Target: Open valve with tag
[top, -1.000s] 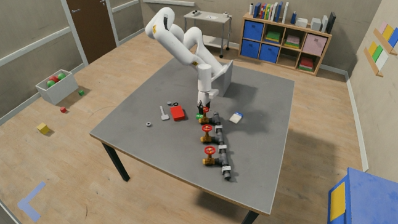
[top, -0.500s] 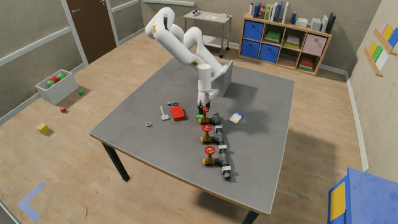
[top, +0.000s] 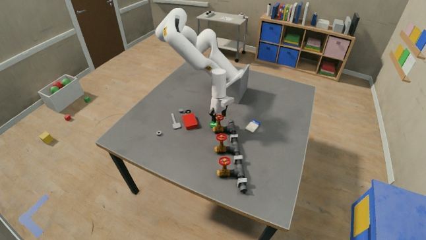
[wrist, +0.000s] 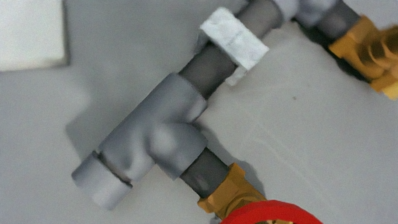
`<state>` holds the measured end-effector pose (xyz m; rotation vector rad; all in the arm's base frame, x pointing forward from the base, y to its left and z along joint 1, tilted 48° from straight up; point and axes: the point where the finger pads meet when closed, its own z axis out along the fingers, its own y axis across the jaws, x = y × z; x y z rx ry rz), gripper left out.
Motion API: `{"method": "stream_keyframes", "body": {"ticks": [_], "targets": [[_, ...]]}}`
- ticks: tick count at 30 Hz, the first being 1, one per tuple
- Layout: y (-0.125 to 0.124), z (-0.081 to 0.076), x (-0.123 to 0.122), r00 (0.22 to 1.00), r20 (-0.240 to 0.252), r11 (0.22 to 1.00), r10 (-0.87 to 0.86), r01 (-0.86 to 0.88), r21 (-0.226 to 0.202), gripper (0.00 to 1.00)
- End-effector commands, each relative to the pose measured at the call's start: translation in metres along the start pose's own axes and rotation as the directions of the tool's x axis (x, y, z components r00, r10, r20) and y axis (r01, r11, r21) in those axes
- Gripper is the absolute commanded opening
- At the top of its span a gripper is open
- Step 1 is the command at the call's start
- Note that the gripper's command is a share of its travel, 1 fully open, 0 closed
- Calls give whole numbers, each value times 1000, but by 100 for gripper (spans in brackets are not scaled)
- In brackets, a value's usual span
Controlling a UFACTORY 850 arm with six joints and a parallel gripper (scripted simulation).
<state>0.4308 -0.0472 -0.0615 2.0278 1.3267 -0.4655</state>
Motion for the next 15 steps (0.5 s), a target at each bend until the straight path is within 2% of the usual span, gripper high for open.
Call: {"method": "stream_keyframes", "body": {"ticks": [1,4,7,10,15], "targets": [[1,0,0,964,-8,964,264,-264,-9,100],[1,0,0,950,-9,950,312,-312,-8,100],[1,0,0,867,-10,867,497,-498,-6,100],[1,0,0,802,-4,802,597,-597,1,100],[1,0,0,646,8,646,763,-763,8,100]]}}
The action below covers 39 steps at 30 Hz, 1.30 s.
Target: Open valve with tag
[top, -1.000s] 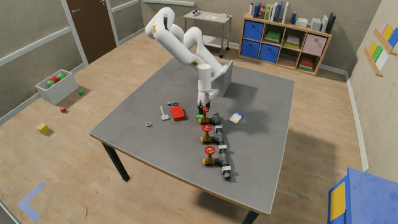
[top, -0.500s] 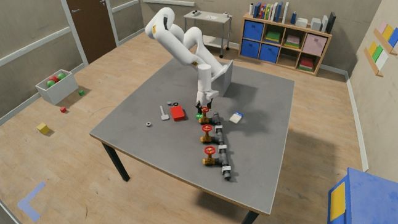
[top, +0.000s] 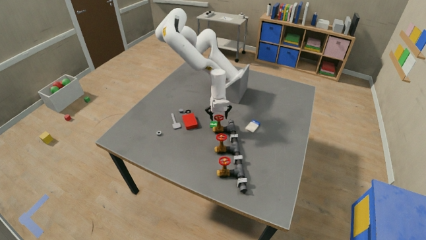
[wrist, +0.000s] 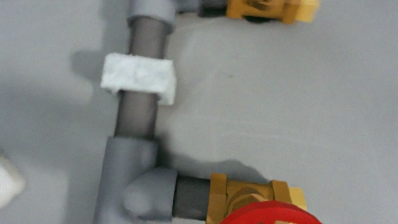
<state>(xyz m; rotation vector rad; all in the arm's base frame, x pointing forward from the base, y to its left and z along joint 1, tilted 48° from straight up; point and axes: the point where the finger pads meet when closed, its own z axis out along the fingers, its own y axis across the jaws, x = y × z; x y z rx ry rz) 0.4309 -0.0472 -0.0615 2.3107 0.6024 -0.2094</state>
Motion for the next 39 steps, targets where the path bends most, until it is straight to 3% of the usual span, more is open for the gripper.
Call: {"method": "stream_keyframes", "body": {"ticks": [1,6,7,13,21,23,24,38,39], "targets": [[0,0,1,961,-22,961,275,-275,-3,100],[0,0,1,915,-15,915,403,-403,4,100],[0,0,1,853,-11,853,522,-522,7,100],[0,0,1,697,7,697,717,-717,12,100],[0,0,1,399,28,399,917,-917,7,100],[0,0,1,399,28,399,917,-917,7,100],[0,0,1,273,31,273,961,-962,4,100],[0,0,1,-311,19,-312,950,-950,5,100],[0,0,1,-311,19,-312,950,-950,5,100]]}}
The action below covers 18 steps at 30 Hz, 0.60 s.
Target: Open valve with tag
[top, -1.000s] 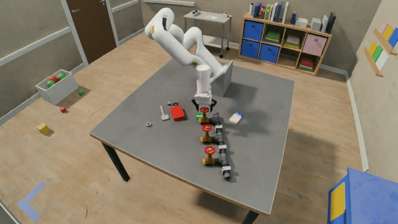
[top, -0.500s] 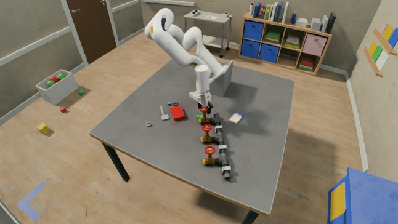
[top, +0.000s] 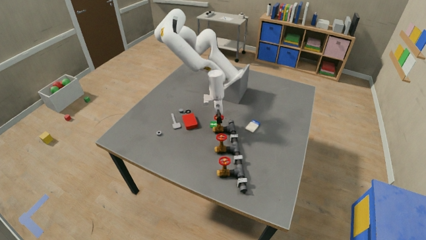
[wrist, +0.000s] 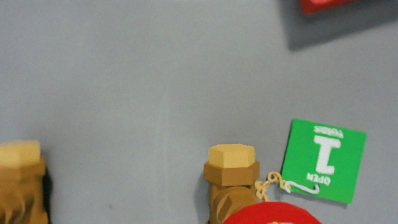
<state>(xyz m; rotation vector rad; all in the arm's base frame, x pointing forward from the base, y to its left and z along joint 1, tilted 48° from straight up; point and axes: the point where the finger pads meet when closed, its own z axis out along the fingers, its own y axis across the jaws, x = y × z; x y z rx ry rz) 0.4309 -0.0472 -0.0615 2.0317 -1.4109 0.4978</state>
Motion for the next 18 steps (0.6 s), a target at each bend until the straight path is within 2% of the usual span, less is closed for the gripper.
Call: {"method": "stream_keyframes", "body": {"ticks": [1,2,5,18], "targets": [[-1,0,0,982,-24,981,186,-184,58,100],[-1,0,0,952,-29,950,305,-301,80,100],[-1,0,0,919,-33,915,394,-388,109,100],[-1,0,0,919,-33,915,394,-388,109,100]]}}
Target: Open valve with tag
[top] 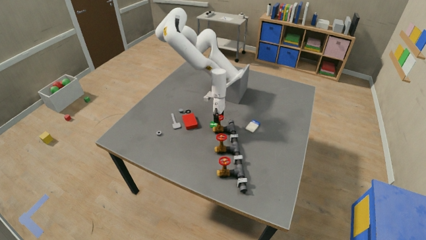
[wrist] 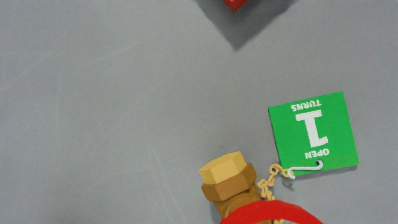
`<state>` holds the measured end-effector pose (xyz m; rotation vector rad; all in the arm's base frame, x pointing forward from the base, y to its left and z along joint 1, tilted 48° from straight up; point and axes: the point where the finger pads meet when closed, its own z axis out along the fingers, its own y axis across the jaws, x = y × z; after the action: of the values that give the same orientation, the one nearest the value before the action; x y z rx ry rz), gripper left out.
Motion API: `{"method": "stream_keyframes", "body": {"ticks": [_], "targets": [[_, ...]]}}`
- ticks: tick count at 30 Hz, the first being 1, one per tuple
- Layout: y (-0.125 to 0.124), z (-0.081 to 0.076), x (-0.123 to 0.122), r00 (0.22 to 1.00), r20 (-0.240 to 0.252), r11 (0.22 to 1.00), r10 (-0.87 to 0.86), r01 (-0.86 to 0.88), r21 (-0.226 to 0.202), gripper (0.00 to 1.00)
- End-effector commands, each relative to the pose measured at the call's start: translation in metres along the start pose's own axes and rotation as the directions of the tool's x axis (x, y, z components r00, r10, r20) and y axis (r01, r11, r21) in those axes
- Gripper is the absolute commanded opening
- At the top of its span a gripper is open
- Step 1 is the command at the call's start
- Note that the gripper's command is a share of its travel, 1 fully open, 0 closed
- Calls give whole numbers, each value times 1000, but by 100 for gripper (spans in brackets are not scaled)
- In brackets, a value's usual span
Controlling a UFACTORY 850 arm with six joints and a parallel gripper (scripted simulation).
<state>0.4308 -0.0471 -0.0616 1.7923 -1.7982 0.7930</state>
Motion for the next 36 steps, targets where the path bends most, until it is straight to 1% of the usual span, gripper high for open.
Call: {"method": "stream_keyframes", "body": {"ticks": [1,3,4,28,36], "targets": [[-1,0,0,1000,-1,1000,3,-3,6,100],[-1,0,0,1000,-1,1000,3,-3,6,100],[-1,0,0,1000,-1,1000,3,-3,6,0],[-1,0,0,1000,-1,1000,3,-3,6,0],[-1,0,0,1000,-1,1000,-21,21,6,0]]}}
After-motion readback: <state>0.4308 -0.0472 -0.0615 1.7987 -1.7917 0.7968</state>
